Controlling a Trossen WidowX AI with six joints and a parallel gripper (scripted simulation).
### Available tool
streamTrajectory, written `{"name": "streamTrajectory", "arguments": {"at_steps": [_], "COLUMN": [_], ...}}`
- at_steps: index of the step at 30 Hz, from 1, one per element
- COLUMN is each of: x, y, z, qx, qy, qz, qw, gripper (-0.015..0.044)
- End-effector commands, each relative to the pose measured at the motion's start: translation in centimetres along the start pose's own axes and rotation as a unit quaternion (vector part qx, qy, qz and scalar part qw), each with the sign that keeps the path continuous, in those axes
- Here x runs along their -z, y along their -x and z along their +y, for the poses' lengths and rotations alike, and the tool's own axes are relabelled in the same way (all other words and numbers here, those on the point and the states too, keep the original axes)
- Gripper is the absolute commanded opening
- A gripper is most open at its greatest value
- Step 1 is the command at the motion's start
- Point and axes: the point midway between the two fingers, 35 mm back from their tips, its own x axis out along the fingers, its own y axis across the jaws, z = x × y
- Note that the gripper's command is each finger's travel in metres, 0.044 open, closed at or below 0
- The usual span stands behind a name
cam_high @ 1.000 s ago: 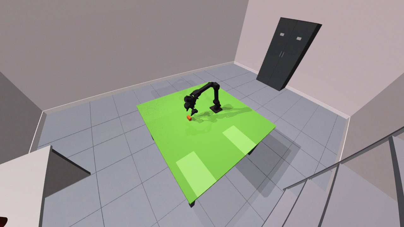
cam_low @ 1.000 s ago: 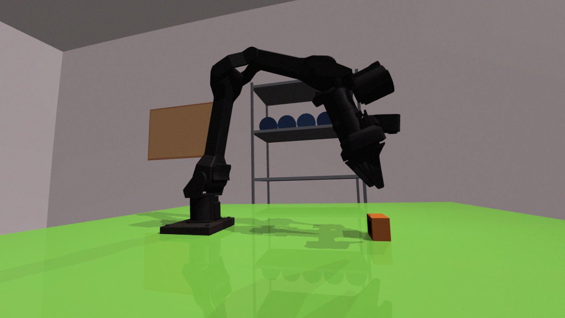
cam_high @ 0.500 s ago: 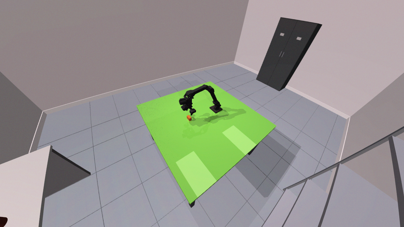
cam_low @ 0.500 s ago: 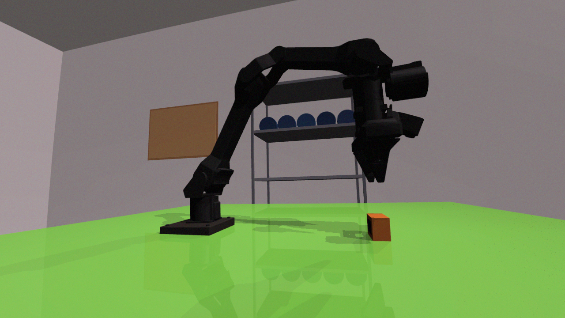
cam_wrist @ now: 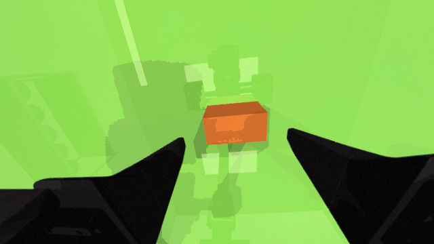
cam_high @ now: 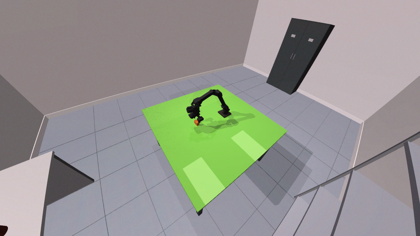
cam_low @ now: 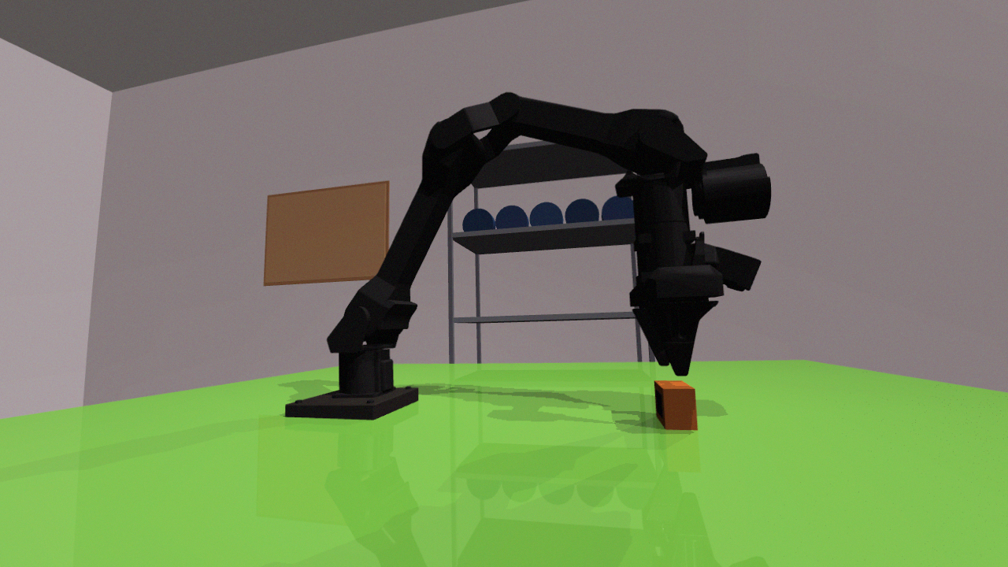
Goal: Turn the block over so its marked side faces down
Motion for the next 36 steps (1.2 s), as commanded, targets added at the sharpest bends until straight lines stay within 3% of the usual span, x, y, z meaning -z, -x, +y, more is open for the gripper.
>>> {"name": "streamTrajectory", "arguments": {"at_steps": [1,18,23,36], "x": [0.0,0.0,0.0,0.0], "y": [-0.6,-3.2,-3.2,-3.2], "z": [-0.1,-0.1,-0.1,-0.1], "qx": [0.003,0.003,0.003,0.003], "qy": [-0.002,-0.002,-0.002,-0.002], "qz": [0.001,0.001,0.001,0.001], "qw": [1.000,1.000,1.000,1.000], "gripper": [0.0440,0.0440,0.0309,0.0222]}}
